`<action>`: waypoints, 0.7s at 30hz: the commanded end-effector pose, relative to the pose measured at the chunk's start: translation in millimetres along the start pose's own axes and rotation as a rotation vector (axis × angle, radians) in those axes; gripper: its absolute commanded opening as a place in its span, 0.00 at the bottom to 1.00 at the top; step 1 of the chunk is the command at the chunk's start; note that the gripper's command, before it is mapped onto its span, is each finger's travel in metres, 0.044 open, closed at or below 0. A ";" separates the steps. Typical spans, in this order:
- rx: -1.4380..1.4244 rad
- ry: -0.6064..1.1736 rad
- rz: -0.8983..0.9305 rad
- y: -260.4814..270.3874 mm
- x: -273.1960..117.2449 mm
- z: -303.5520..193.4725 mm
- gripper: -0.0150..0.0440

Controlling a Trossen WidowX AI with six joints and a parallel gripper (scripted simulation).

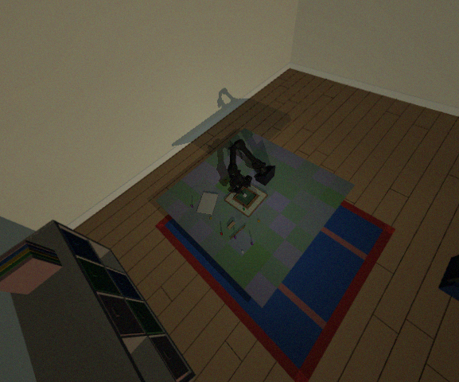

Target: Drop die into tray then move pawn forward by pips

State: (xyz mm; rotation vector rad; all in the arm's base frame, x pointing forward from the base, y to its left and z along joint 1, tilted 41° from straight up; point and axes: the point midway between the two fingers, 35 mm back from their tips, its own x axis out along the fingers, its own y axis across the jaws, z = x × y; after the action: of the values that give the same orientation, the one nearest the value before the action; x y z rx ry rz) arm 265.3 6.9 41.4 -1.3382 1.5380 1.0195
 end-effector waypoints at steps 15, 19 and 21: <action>0.513 0.304 -0.165 -46.0 15.9 24.1 0.69; 0.894 0.286 -0.244 -74.9 26.0 39.0 0.59; 1.084 0.271 -0.286 -88.6 32.6 46.6 0.59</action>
State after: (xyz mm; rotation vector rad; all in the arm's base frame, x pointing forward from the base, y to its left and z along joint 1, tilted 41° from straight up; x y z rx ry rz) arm 310.2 20.4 15.7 -1.2513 1.7290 0.3007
